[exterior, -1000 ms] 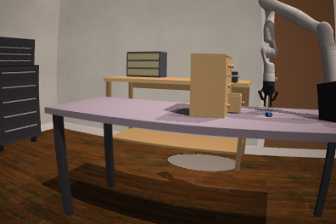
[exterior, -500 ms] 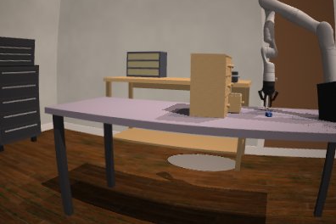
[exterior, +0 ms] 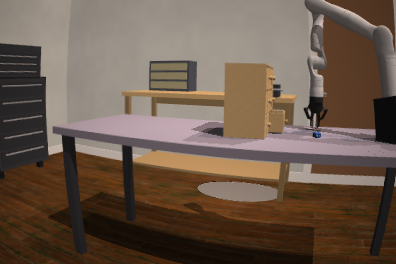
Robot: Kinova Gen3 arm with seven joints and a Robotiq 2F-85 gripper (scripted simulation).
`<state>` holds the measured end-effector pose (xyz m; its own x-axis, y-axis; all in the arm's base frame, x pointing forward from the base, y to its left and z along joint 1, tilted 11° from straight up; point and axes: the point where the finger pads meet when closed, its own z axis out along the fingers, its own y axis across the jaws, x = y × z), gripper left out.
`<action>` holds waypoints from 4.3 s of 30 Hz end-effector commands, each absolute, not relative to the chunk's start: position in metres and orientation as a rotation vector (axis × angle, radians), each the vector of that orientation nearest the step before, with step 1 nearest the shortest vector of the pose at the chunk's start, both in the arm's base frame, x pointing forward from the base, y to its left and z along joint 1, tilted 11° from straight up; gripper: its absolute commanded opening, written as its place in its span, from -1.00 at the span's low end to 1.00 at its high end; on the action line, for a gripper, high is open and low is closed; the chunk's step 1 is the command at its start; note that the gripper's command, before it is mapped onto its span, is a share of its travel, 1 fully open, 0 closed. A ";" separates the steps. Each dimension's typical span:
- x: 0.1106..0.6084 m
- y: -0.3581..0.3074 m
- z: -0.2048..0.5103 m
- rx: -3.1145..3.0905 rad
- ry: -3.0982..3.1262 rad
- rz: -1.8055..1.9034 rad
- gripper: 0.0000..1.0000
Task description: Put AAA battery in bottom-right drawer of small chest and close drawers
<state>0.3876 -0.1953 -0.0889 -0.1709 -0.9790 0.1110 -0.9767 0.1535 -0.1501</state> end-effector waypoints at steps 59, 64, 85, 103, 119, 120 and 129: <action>0.386 -0.197 -0.095 -2.009 2.384 -0.288 -0.90; 0.385 -0.196 -0.083 -2.010 2.384 -0.288 -0.90; 0.378 -0.189 -0.034 -2.009 2.384 -0.288 -0.90; 0.374 -0.185 -0.002 -2.009 2.384 -0.288 -0.90; 0.377 -0.181 -0.002 -2.038 2.361 -0.287 -0.90; 0.378 -0.178 -0.002 -2.057 2.345 -0.286 -0.90; 0.402 -0.129 -0.009 -2.356 2.069 -0.270 -0.90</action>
<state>0.3938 -0.1480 -0.0069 0.0507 -0.9903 0.1295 -0.9912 -0.0658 -0.1149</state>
